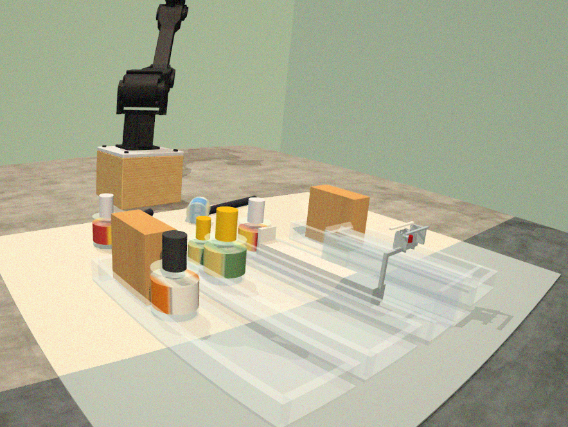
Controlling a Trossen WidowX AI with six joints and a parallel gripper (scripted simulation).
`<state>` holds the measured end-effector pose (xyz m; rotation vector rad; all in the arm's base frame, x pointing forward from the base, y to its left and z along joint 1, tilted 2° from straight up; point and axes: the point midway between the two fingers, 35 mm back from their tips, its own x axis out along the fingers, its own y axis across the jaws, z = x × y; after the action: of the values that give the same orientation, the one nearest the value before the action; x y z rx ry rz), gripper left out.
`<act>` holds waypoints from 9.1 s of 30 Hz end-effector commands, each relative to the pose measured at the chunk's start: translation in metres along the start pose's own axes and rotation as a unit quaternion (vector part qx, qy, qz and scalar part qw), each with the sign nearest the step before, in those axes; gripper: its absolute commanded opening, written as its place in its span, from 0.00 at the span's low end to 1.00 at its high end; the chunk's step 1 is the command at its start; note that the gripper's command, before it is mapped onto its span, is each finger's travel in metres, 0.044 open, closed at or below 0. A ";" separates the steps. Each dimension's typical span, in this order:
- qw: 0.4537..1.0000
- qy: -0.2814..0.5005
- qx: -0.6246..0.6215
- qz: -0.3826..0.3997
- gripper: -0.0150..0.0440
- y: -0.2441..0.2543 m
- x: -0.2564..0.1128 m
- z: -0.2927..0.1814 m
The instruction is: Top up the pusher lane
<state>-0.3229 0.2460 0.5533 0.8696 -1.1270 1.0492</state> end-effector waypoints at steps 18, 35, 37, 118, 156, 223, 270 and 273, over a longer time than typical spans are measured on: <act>0.968 -0.011 -0.117 -0.223 1.00 -0.190 0.069 0.071; 0.831 0.060 -0.260 -0.488 1.00 -0.423 0.044 0.135; 0.808 0.076 -0.272 -0.518 1.00 -0.450 0.033 0.142; 0.105 0.806 0.062 -0.579 1.00 -0.662 -0.585 0.093; 0.105 0.806 0.061 -0.579 0.25 -0.668 -0.540 0.107; 0.113 0.808 0.065 -0.575 0.25 -0.683 -0.530 -0.064; 0.114 0.808 0.065 -0.575 0.25 -0.699 -0.528 -0.070; 0.114 0.808 0.065 -0.575 0.25 -0.700 -0.528 -0.070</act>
<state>0.3067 -0.0011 -0.0004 -0.0115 1.5946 0.0615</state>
